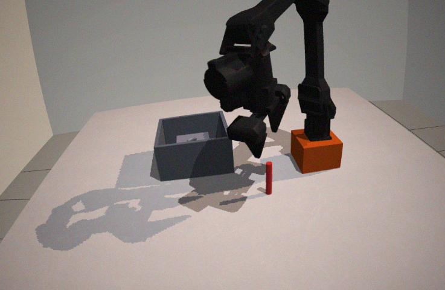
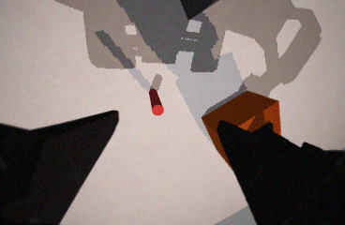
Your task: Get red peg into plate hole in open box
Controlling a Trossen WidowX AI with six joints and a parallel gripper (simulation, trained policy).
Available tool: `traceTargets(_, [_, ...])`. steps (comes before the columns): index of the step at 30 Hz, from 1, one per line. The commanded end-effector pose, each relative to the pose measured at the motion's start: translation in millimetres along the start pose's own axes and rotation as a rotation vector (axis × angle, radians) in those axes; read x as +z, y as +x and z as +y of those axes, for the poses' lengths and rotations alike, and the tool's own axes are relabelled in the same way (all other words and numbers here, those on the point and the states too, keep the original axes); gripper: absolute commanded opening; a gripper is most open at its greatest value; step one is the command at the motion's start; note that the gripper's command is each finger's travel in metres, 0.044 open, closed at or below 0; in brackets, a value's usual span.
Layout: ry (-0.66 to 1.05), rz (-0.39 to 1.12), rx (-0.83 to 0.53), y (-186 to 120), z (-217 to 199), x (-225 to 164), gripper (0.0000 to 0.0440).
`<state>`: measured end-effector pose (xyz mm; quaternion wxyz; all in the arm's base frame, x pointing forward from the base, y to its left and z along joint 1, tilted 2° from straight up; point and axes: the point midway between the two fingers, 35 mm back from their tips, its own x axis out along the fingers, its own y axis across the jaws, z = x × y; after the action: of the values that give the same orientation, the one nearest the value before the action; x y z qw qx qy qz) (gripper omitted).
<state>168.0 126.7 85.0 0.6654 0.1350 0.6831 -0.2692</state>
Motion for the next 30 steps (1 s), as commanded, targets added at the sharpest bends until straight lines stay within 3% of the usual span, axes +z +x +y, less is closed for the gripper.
traceTargets(1, [0.042, 0.016, -0.028, 13.3, -1.4, -3.5, 0.0440])
traceTargets(21, [0.095, -0.018, -0.008, 89.0, 13.4, -2.0, 0.0436])
traceTargets(24, [0.092, -0.018, -0.012, 98.5, 13.4, -2.3, 0.0396])
traceTargets(30, [0.092, -0.008, -0.040, 115.5, 9.8, -5.1, 0.0240])
